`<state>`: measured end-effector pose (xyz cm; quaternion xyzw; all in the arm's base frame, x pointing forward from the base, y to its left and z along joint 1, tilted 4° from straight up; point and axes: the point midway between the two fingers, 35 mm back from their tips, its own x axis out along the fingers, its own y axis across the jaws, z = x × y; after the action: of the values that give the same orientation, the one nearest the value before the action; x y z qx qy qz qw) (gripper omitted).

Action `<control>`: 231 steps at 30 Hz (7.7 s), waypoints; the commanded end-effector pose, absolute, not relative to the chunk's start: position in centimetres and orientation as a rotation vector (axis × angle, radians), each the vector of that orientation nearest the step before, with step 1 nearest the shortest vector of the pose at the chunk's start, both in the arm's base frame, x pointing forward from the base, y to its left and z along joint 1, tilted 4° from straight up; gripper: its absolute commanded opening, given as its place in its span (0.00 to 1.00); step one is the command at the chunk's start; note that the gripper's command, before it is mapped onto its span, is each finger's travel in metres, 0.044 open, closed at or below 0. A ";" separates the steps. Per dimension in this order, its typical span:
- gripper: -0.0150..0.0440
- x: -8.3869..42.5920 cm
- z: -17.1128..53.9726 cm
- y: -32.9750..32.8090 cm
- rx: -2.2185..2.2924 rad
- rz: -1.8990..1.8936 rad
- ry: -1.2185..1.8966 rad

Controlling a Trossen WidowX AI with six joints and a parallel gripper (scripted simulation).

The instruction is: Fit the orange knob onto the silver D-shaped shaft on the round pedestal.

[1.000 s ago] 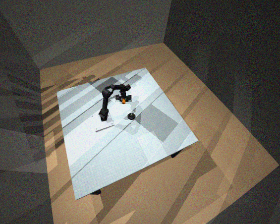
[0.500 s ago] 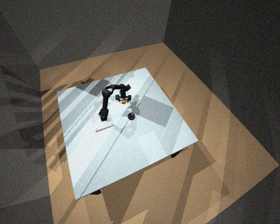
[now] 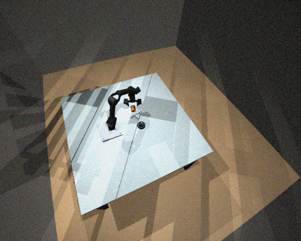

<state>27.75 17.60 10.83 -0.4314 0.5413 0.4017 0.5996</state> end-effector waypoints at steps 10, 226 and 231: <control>1.00 28.3 10.0 19.1 -0.998 0.933 1.250; 1.00 27.6 12.7 12.0 -0.230 1.201 0.269; 1.00 29.3 12.0 13.5 -0.356 1.128 0.609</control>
<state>28.48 12.66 12.28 -0.1254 0.1905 0.5461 0.8061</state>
